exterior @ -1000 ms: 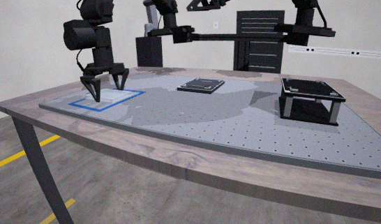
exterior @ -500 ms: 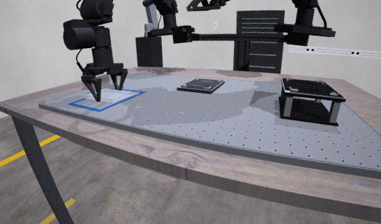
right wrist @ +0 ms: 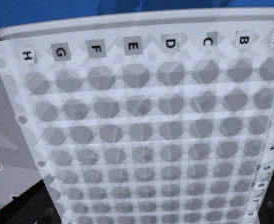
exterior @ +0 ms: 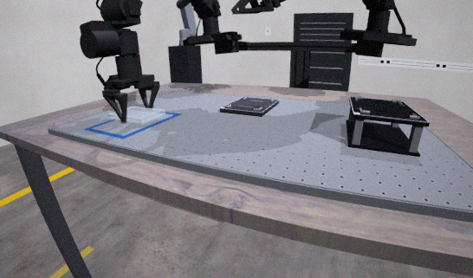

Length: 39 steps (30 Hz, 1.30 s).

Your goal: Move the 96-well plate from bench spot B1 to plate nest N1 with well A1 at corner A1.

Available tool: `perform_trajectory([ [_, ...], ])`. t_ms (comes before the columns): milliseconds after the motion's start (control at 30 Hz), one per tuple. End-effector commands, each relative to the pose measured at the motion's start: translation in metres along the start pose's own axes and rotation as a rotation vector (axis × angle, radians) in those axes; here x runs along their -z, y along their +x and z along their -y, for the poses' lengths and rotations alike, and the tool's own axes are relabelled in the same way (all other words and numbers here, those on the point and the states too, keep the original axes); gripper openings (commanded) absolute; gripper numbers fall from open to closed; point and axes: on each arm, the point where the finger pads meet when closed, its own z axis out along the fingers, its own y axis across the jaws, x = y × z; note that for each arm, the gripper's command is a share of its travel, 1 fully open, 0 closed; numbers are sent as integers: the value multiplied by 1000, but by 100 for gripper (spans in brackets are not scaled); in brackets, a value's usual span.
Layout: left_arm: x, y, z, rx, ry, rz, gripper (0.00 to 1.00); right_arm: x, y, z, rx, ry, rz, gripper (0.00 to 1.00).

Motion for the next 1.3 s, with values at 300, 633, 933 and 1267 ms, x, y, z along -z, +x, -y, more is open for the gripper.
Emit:
perform_trajectory([
  [300,6,-9,6,-6,11,4,100,57,8,-17,-22,-87,-8,82],
  [633,72,15,24,17,-31,-229,100,51,87,53,-45,-78,-68,82],
  [933,138,21,35,2,-38,-302,100,47,131,105,-22,-43,-85,82],
  [1267,200,51,32,-33,-50,-387,100,44,160,142,14,-21,-84,82],
])
